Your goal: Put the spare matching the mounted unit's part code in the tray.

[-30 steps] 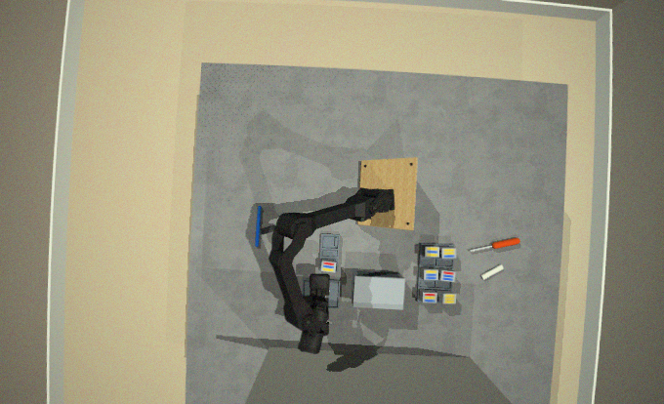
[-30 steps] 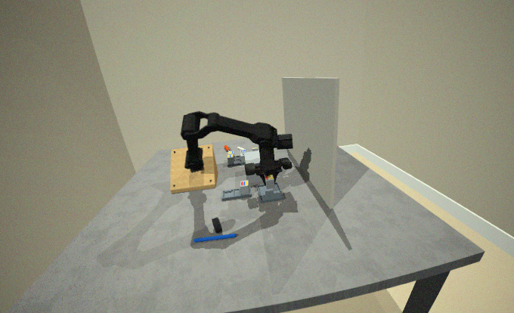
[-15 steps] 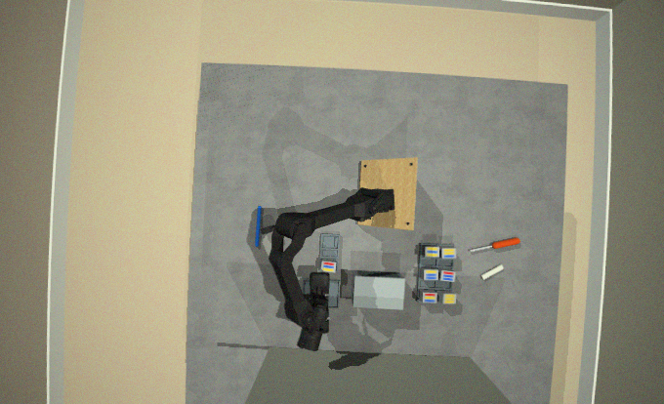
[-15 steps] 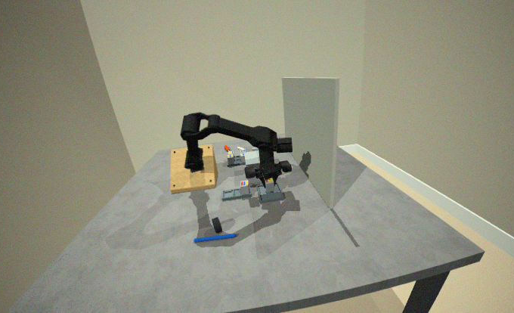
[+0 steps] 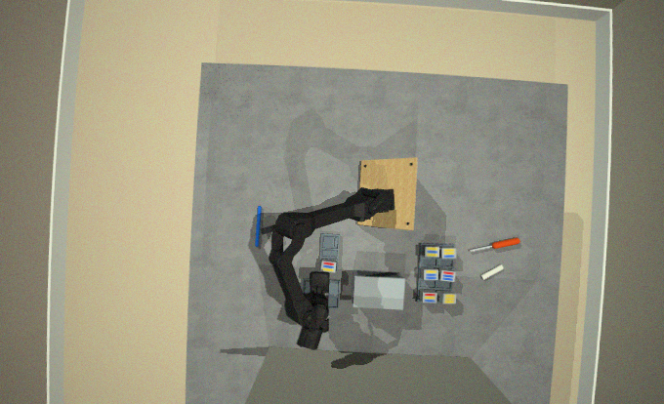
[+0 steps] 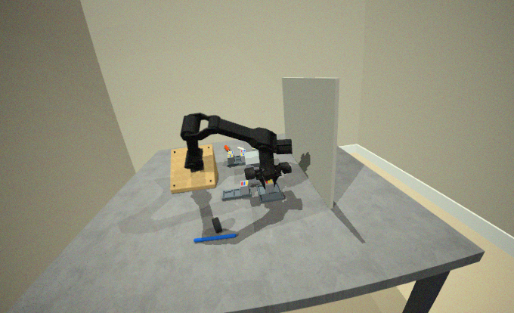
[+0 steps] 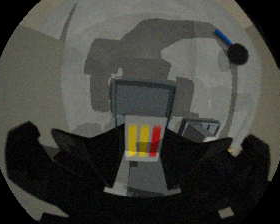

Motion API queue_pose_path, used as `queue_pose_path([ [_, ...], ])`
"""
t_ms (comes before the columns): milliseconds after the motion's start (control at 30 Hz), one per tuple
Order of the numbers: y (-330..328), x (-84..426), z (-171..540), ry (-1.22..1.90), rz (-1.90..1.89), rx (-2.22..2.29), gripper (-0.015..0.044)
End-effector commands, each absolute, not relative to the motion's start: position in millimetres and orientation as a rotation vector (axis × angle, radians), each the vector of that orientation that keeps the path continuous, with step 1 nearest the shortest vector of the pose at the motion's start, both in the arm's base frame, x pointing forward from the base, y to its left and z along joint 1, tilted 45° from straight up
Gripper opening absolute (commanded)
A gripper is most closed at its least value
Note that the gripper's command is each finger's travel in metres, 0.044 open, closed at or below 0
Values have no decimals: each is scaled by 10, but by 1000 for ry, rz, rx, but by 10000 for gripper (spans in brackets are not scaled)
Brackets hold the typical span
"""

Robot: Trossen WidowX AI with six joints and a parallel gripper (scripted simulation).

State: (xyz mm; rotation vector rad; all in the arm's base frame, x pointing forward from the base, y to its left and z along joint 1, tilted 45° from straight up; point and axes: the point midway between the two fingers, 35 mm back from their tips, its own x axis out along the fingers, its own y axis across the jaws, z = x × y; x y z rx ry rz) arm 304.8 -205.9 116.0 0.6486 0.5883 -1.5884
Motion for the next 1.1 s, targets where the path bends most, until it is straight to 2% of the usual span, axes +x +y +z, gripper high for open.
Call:
queue_pose_path([
  [0,-2055,3051,1163,588,-1588,649,262],
  [233,-2055,3051,1163,588,-1588,649,440],
  [333,-1972,3081,1239,591,-1586,652,440],
  [533,-1316,3141,1875,599,-1584,652,440],
  [1067,-1325,3141,1847,607,-1583,651,440],
])
